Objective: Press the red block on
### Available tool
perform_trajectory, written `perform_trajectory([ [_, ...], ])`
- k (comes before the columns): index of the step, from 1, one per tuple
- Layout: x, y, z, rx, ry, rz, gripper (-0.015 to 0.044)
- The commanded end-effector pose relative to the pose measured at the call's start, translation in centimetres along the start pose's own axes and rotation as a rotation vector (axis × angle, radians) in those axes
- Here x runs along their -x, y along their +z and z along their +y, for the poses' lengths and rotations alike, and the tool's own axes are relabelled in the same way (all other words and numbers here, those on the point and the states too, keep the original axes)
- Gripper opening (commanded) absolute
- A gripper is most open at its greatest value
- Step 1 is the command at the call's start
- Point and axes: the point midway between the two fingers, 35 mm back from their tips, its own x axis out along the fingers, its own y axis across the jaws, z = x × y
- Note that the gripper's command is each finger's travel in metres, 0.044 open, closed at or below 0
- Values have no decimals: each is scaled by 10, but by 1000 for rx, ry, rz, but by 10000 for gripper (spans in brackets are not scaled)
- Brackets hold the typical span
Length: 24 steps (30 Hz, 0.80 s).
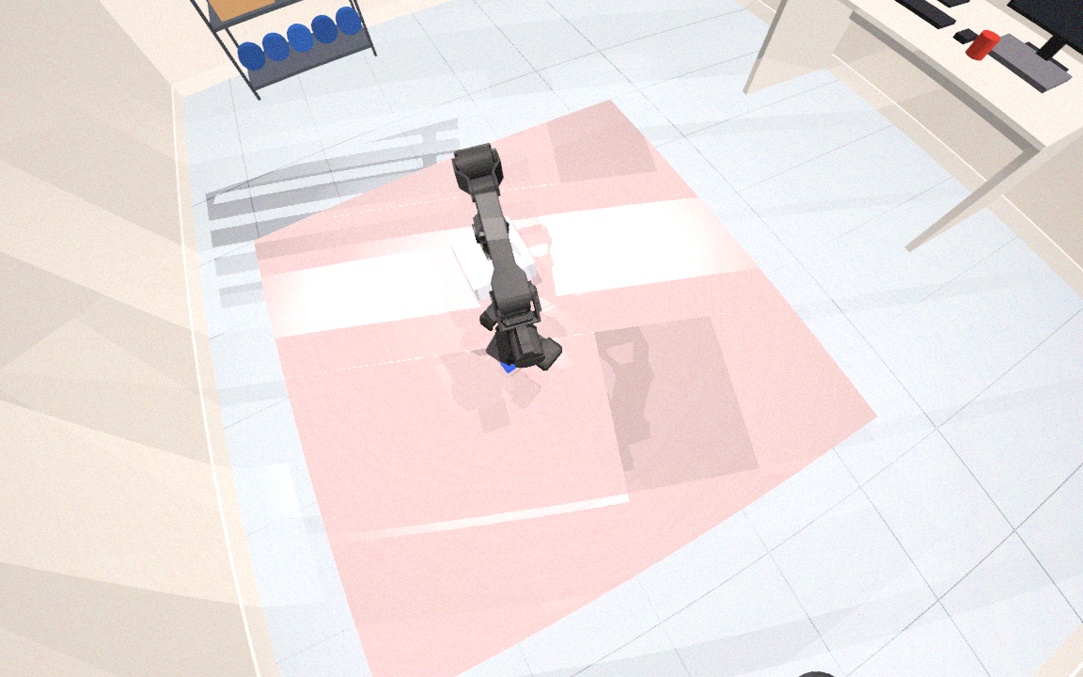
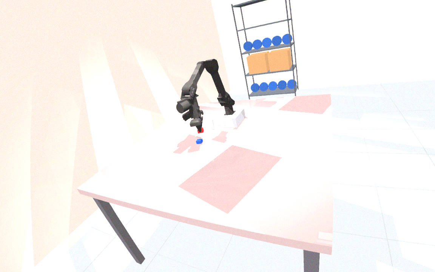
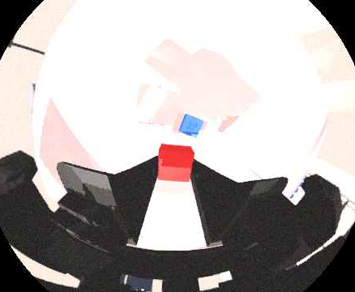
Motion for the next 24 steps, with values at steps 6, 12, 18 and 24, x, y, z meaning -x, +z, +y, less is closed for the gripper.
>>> perform_trajectory([
  [6,-22,29,-27,-247,-8,2,0],
  [12,-23,31,-29,-264,-8,2,0],
  [18,-44,31,-29,-264,-8,2,0],
  [24,-47,31,-29,-264,-8,2,0],
])
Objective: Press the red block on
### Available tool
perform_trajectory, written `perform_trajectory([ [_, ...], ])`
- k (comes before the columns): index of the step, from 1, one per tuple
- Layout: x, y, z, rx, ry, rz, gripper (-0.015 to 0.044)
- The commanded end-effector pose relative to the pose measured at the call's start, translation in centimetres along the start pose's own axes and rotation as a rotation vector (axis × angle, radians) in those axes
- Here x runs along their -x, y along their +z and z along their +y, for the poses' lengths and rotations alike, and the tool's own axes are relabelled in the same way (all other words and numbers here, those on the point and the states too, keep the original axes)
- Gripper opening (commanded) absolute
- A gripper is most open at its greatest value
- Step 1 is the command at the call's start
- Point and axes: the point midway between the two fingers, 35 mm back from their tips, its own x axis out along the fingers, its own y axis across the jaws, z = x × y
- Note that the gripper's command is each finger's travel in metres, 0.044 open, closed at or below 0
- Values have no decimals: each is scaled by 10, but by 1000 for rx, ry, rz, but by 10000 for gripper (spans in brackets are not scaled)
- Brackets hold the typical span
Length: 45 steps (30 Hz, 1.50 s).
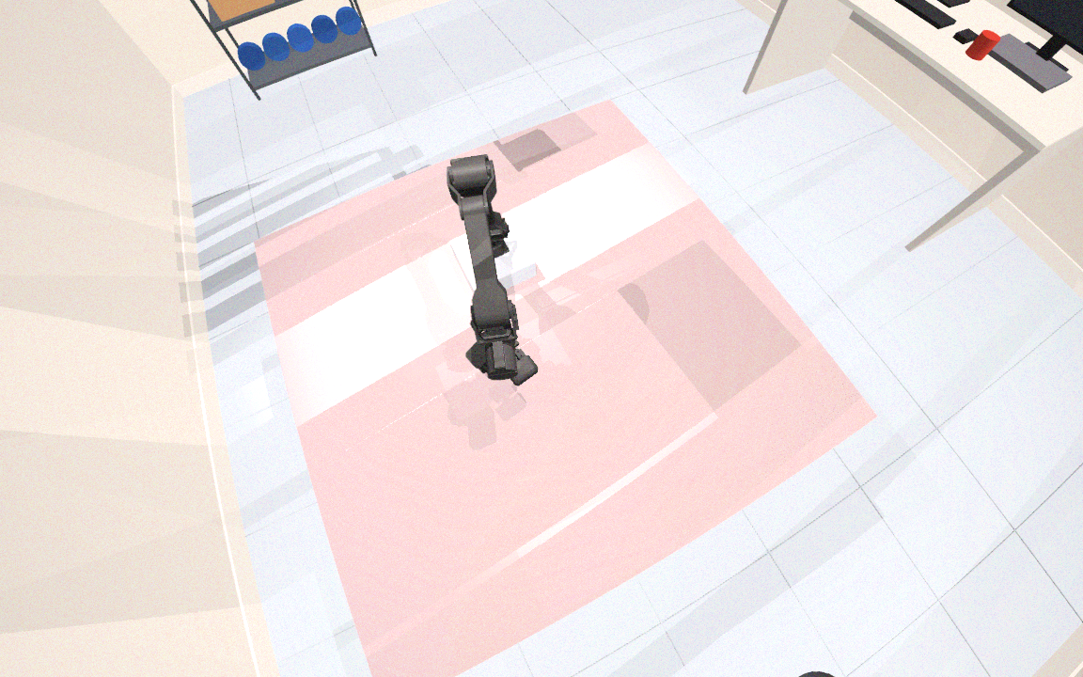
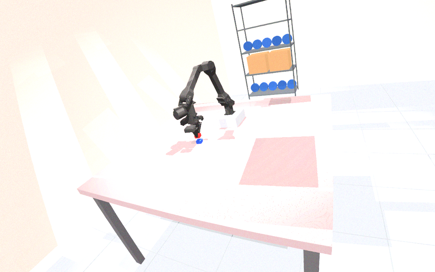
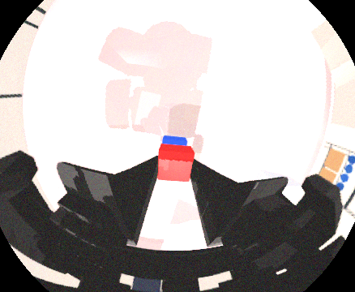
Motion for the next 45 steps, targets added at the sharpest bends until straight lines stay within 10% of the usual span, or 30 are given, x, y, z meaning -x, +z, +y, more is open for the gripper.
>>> perform_trajectory([
  [1,-7,0,-1,-6,-2,0,0],
  [45,-22,0,1,-2,-1,0,26],
])
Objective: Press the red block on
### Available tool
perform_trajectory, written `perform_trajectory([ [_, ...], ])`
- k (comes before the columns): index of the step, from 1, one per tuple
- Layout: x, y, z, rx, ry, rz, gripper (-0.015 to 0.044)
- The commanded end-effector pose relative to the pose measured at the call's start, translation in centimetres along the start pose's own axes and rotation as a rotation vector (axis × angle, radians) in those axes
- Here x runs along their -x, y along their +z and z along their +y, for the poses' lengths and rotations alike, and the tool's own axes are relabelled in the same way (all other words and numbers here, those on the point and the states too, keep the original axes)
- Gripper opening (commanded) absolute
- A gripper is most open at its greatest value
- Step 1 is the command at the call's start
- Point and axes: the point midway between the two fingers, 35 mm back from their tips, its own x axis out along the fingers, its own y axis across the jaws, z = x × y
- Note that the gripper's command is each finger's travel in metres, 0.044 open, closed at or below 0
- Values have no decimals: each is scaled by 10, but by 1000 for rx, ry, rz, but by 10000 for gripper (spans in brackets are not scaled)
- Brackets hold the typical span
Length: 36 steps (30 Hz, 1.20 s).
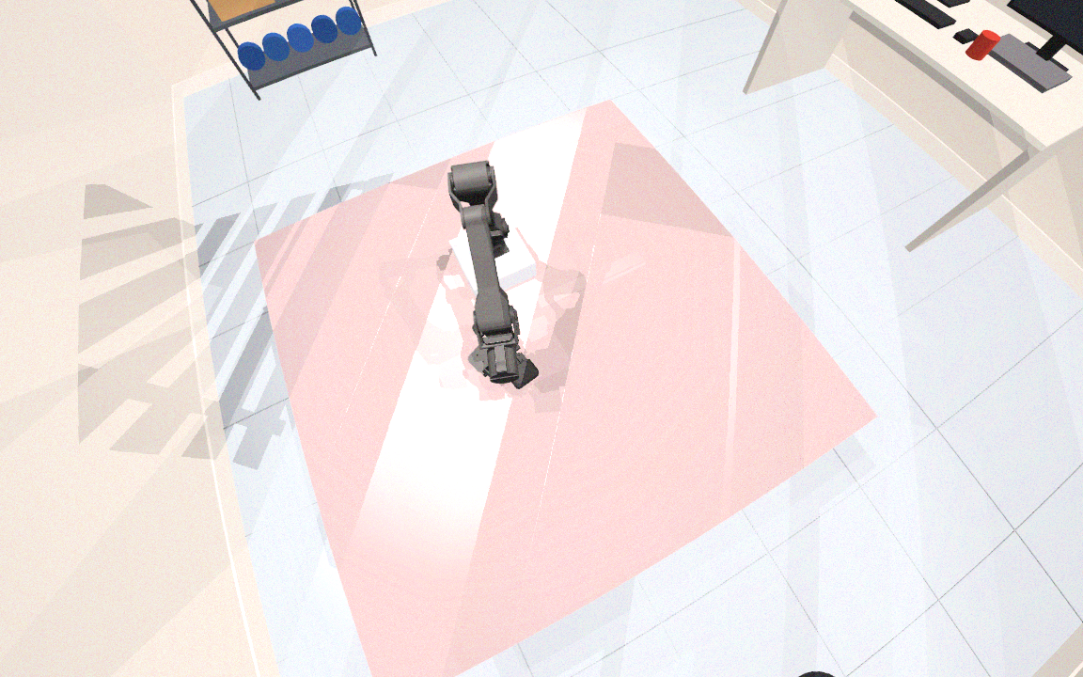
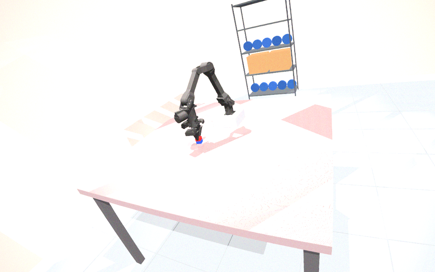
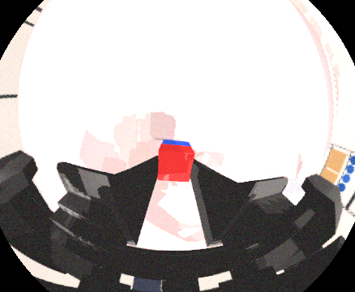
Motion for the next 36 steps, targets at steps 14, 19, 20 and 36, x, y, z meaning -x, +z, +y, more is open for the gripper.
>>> perform_trajectory([
  [14,0,0,0,0,0,0,220],
  [19,24,2,3,-1,1,0,220],
  [20,41,2,4,-2,1,-1,220],
  [36,102,0,0,-4,0,-1,220],
])
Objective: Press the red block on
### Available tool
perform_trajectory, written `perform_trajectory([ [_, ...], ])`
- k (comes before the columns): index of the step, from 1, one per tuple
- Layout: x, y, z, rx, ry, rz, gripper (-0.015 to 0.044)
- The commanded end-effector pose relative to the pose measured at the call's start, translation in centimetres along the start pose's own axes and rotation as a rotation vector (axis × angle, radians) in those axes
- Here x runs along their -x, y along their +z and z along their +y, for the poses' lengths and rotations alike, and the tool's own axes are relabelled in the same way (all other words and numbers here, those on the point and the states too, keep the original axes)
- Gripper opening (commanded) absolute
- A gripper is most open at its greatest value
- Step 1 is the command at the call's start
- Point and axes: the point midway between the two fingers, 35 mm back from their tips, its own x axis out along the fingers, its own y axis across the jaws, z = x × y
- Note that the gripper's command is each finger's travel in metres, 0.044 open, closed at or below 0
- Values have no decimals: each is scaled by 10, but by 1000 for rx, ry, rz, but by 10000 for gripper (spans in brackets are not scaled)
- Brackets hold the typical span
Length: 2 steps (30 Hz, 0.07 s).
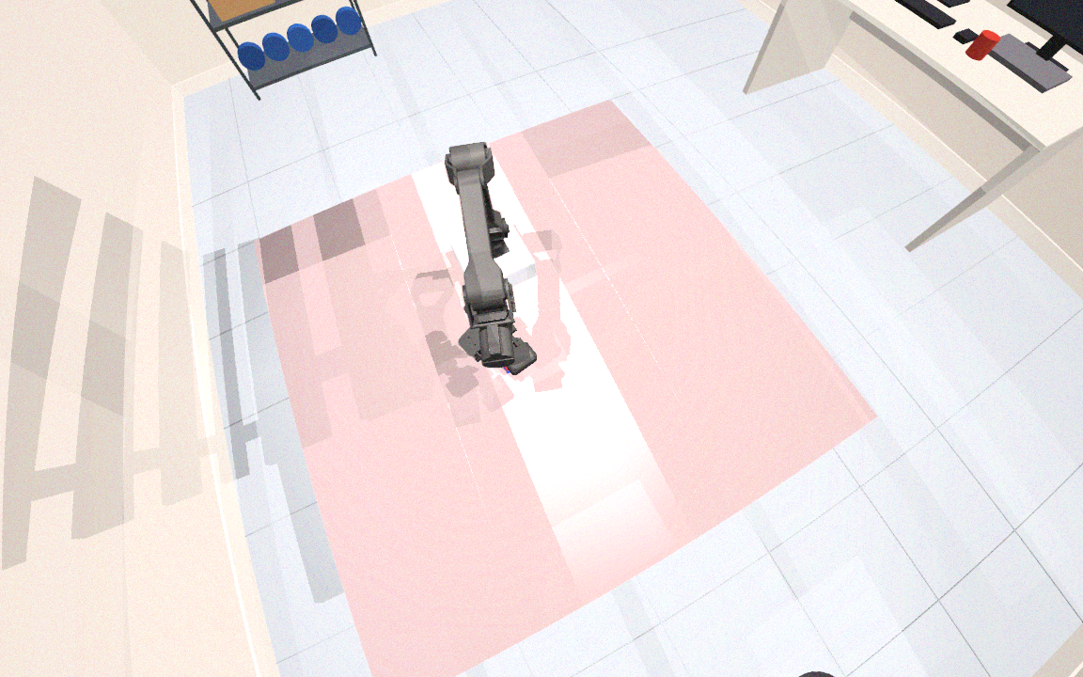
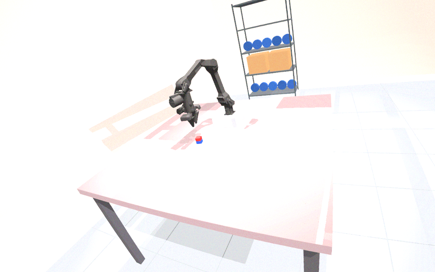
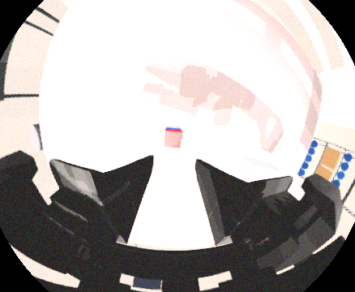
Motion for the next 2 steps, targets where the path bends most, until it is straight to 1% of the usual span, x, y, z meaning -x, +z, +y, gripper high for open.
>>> perform_trajectory([
  [1,5,1,1,-5,6,-4,220],
  [2,5,1,1,-5,6,-4,220],
])
